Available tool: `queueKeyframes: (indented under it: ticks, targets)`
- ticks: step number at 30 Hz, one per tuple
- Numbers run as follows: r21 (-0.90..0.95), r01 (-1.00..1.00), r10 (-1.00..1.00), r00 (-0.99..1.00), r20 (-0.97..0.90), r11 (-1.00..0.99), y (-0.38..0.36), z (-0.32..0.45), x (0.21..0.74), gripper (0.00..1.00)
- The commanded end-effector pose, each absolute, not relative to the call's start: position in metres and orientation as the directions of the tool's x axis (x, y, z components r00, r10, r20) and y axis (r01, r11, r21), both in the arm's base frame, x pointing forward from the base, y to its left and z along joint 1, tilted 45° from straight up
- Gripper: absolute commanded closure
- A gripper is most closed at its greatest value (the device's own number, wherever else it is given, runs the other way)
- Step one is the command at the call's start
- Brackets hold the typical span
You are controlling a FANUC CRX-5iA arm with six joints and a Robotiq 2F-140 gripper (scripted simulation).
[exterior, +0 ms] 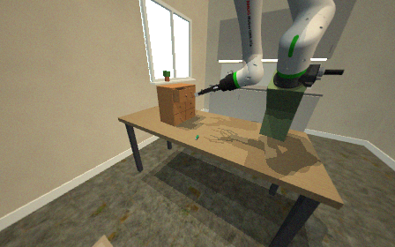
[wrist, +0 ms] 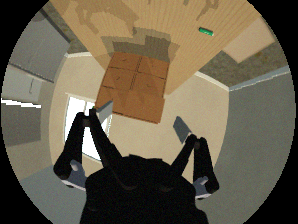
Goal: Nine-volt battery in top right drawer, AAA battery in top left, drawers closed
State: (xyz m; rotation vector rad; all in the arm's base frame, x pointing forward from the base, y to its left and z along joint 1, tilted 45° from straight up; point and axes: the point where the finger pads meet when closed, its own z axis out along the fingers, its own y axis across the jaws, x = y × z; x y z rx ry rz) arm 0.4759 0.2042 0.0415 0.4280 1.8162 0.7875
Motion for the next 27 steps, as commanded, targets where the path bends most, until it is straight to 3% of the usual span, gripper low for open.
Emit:
queueKeyframes:
  ticks: [1, 11, 12, 27]
  targets:
    - [0.697, -0.096, 0.64, -0.325, -0.696, 0.71, 0.2088, 0.041, 0.4776, 0.0]
    - [0.697, -0.096, 0.641, -0.32, -0.698, 0.711, 0.2089, 0.0405, 0.4779, 0.0]
    - [0.697, -0.096, 0.641, -0.32, -0.698, 0.711, 0.2089, 0.0405, 0.4779, 1.0]
    - [0.697, -0.096, 0.641, -0.32, -0.698, 0.711, 0.2089, 0.0405, 0.4779, 1.0]
